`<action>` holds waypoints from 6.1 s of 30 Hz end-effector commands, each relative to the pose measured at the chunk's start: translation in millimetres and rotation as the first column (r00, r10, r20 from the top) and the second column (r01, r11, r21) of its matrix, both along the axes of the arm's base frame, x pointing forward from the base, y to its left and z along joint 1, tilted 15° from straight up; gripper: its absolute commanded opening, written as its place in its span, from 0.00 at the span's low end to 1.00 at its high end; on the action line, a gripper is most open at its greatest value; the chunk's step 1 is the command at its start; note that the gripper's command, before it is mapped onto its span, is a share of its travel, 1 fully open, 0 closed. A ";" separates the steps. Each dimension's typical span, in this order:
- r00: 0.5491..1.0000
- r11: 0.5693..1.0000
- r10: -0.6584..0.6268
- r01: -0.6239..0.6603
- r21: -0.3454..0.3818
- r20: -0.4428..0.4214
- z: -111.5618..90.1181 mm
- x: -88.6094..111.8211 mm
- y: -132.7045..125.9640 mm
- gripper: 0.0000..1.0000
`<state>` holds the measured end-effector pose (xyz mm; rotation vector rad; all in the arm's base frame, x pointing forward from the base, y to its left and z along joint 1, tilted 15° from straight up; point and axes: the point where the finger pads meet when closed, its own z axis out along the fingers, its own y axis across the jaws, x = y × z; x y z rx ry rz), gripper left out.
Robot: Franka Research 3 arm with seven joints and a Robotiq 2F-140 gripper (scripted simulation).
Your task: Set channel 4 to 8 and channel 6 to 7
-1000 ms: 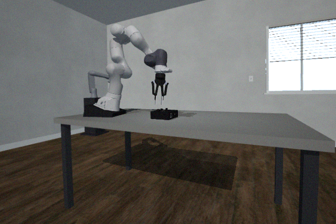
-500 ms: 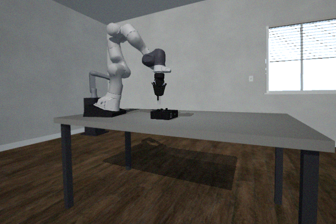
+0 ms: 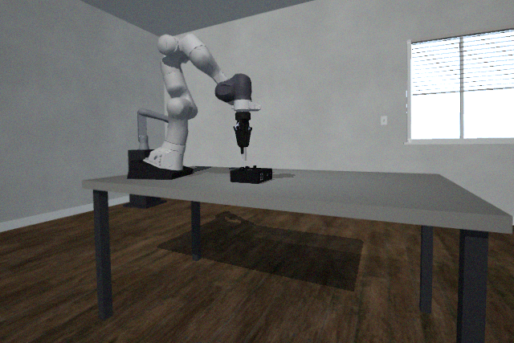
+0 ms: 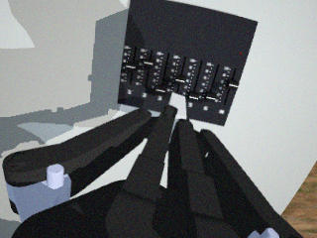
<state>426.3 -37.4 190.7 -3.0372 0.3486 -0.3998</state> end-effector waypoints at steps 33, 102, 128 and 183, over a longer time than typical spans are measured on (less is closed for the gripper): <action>0.994 0.994 0.112 -0.112 -0.019 -0.002 -16.5 4.3 -0.4 0.00; 0.994 0.994 0.112 -0.112 -0.019 -0.002 -22.4 5.1 0.1 0.00; 0.994 0.994 0.112 -0.112 -0.019 -0.002 -22.5 4.8 0.2 0.00; 0.994 0.994 0.112 -0.112 -0.019 -0.002 -22.3 5.6 0.3 0.00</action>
